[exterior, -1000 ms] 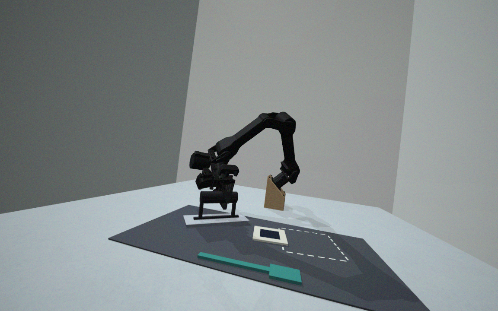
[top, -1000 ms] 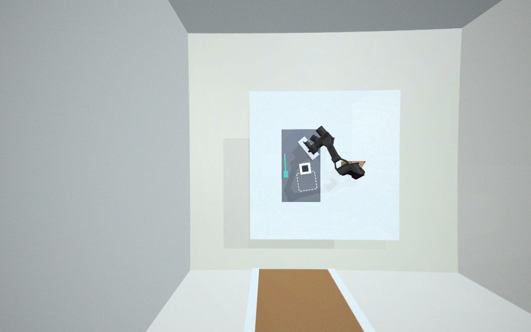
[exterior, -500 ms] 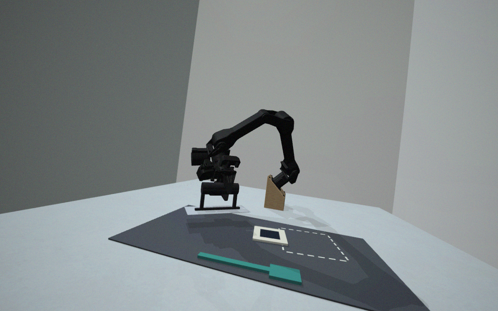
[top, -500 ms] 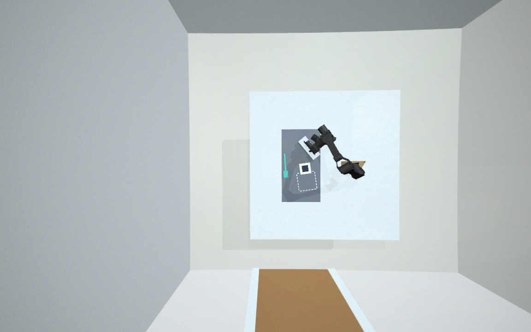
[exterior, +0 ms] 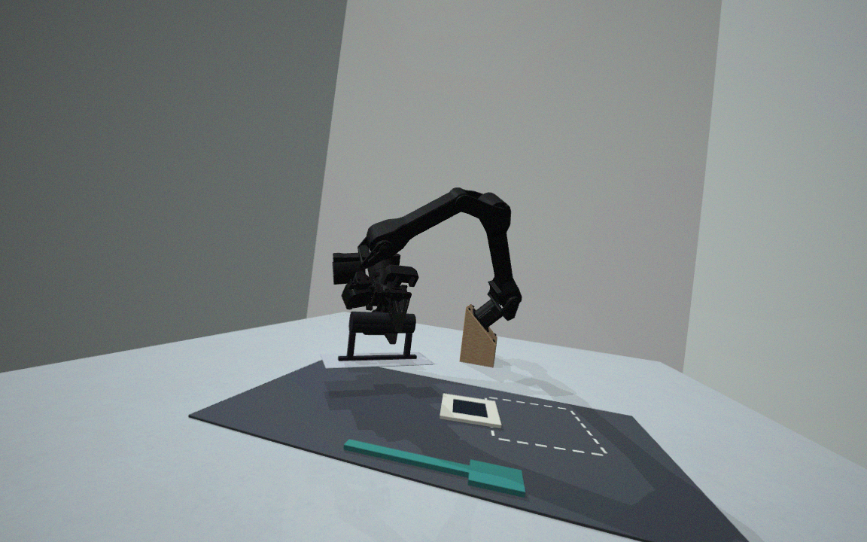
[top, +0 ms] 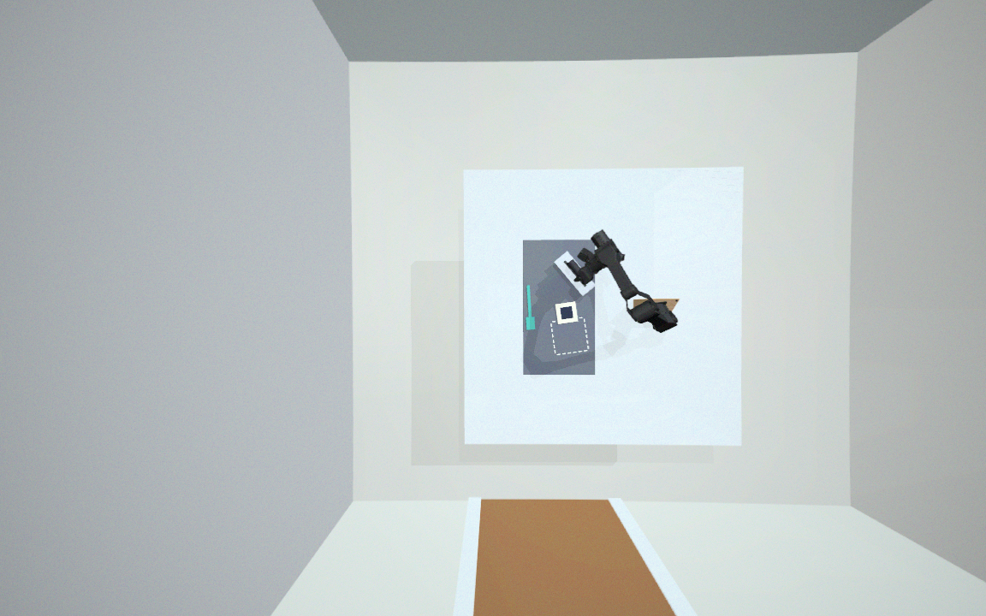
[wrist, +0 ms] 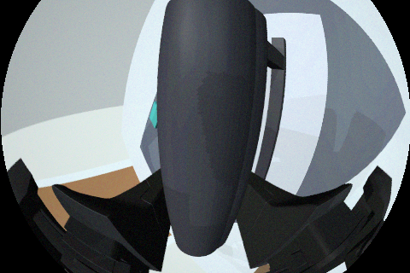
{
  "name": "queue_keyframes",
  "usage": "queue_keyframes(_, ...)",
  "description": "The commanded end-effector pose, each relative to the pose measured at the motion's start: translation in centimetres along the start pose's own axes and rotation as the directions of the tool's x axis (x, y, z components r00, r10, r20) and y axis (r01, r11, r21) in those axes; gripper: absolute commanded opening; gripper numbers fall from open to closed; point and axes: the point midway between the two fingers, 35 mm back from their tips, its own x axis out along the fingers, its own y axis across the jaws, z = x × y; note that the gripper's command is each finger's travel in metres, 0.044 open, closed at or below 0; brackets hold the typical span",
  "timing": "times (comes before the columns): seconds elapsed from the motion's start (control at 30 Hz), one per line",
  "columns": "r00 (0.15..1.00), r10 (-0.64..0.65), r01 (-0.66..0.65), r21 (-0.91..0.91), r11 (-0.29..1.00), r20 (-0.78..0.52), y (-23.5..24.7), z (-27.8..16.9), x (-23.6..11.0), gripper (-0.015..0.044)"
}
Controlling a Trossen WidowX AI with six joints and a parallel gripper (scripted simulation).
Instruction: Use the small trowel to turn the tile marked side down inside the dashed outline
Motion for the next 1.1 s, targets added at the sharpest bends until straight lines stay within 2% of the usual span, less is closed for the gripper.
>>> queue_keyframes(0.0,1.000,-0.029,0.029,0.005,1.000,0.008,-0.1,0.1,0.1,0.0000)
queue_keyframes(0.57,0.986,-0.155,0.151,0.075,0.986,0.065,-1.7,0.6,1.8,0.0000)
queue_keyframes(1.07,0.962,-0.216,0.193,0.146,0.970,0.165,-1.8,1.5,2.9,0.0000)
